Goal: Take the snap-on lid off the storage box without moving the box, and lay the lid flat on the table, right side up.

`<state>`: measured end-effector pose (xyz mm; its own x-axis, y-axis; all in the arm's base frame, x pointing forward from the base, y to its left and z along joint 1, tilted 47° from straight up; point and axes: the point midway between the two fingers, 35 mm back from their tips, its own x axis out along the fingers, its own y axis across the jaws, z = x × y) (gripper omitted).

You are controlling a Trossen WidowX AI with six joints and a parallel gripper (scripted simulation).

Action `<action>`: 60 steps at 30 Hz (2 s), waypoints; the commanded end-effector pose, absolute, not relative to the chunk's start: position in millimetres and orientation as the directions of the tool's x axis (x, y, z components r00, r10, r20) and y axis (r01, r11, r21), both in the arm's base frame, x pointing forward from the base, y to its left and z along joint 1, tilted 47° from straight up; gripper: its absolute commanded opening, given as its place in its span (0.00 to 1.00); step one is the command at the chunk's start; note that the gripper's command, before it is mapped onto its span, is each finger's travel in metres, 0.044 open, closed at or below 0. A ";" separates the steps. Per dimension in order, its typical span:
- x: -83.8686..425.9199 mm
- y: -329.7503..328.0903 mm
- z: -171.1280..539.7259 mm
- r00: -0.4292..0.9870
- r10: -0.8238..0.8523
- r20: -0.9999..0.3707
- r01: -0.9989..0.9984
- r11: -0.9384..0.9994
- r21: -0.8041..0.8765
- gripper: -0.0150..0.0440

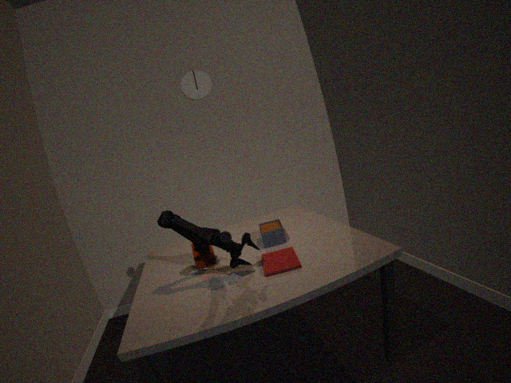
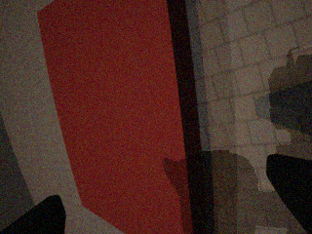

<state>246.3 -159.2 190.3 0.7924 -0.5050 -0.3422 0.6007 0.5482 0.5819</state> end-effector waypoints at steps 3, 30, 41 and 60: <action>234.5 -157.8 186.0 0.792 -0.501 -0.349 0.603 0.550 0.578 1.00; 213.5 -128.6 214.3 0.792 -0.500 -0.351 0.603 0.548 0.579 1.00; 204.9 -113.2 227.1 0.791 -0.500 -0.352 0.603 0.547 0.580 1.00; 199.8 -100.9 234.8 0.791 -0.499 -0.354 0.604 0.546 0.581 1.00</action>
